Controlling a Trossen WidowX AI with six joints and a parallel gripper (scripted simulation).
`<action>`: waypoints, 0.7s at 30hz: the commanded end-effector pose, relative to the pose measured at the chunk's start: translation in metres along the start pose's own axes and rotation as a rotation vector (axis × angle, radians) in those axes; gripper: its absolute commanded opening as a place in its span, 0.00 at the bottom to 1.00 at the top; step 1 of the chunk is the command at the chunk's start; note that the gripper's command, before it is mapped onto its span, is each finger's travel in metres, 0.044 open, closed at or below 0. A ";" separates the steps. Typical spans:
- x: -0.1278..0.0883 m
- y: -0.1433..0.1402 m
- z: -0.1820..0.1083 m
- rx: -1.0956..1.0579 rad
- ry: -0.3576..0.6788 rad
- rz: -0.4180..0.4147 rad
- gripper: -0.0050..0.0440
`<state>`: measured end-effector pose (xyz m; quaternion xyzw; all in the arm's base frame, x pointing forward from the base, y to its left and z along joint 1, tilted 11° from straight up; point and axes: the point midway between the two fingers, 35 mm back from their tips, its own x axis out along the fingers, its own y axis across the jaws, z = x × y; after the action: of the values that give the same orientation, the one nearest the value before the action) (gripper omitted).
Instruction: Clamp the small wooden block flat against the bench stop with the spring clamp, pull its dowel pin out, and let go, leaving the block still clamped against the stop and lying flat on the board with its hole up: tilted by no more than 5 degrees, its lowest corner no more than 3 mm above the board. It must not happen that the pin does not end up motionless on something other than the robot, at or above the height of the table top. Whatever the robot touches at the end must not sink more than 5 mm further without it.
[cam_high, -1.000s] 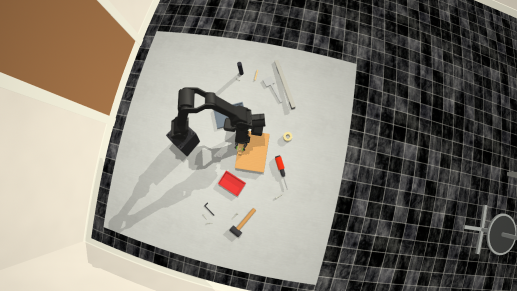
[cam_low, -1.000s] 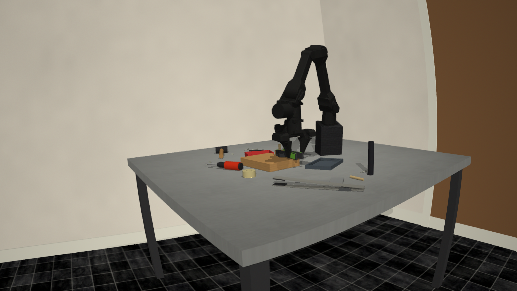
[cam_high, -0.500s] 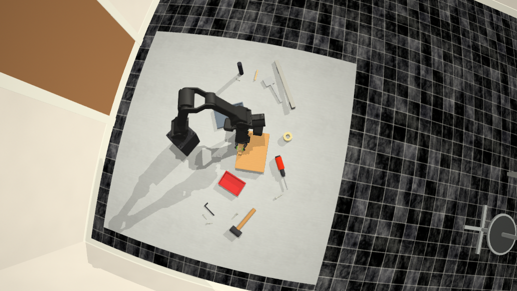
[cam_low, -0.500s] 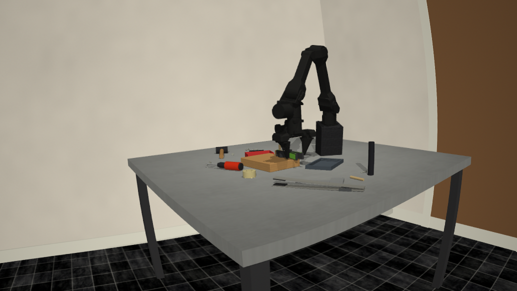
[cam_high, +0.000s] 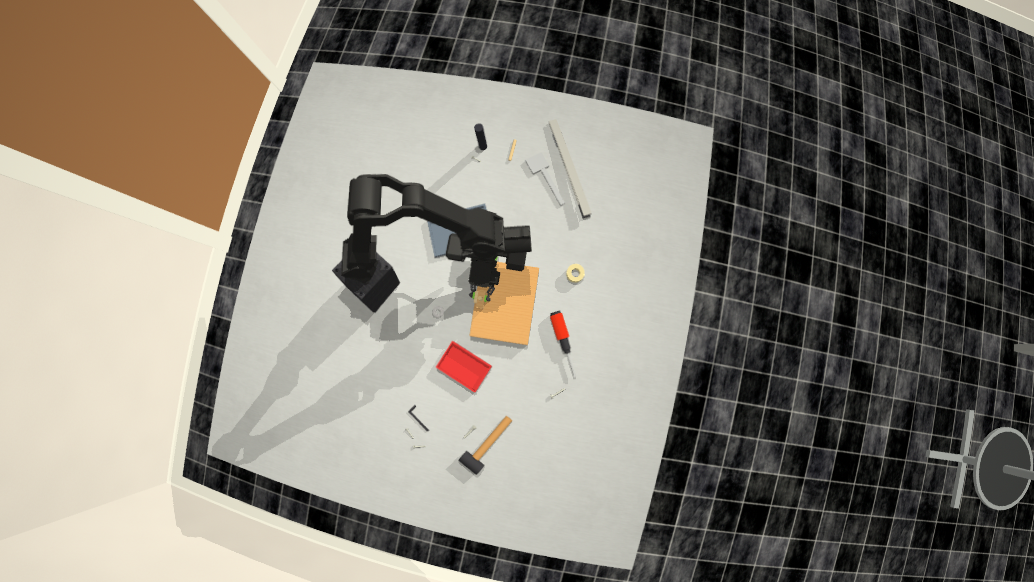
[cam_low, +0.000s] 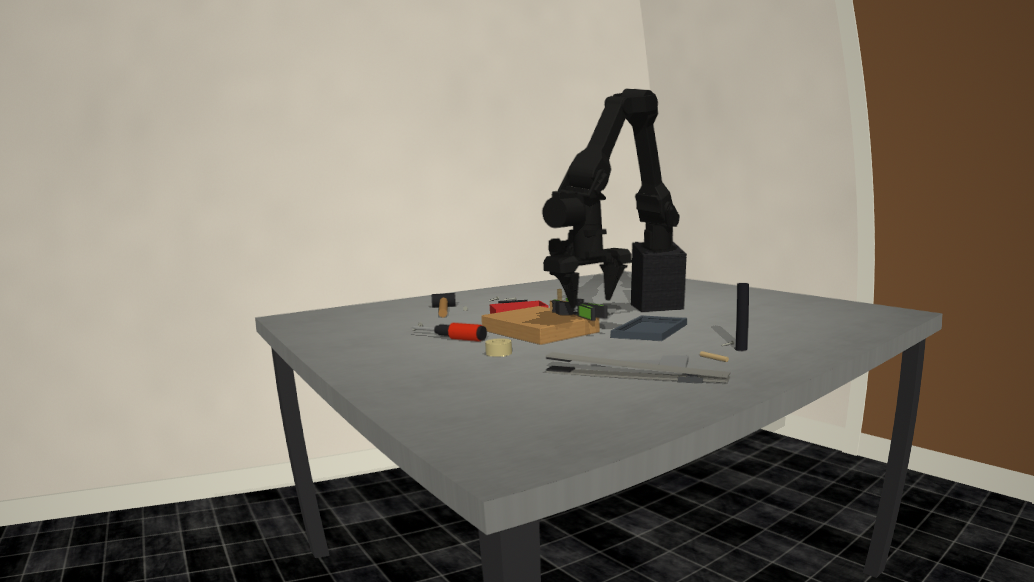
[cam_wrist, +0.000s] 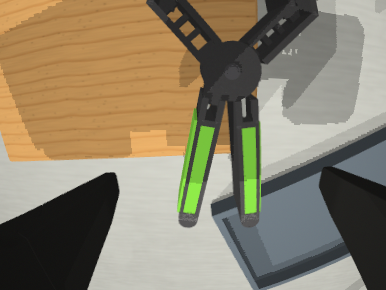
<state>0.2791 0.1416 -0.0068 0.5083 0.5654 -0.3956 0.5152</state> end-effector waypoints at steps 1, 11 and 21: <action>-0.011 0.003 -0.001 -0.005 0.003 0.011 1.00; -0.041 0.003 -0.001 -0.005 0.004 0.012 1.00; -0.066 0.001 0.000 -0.006 0.004 0.012 1.00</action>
<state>0.2766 0.1322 0.0459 0.5087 0.5647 -0.3950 0.5160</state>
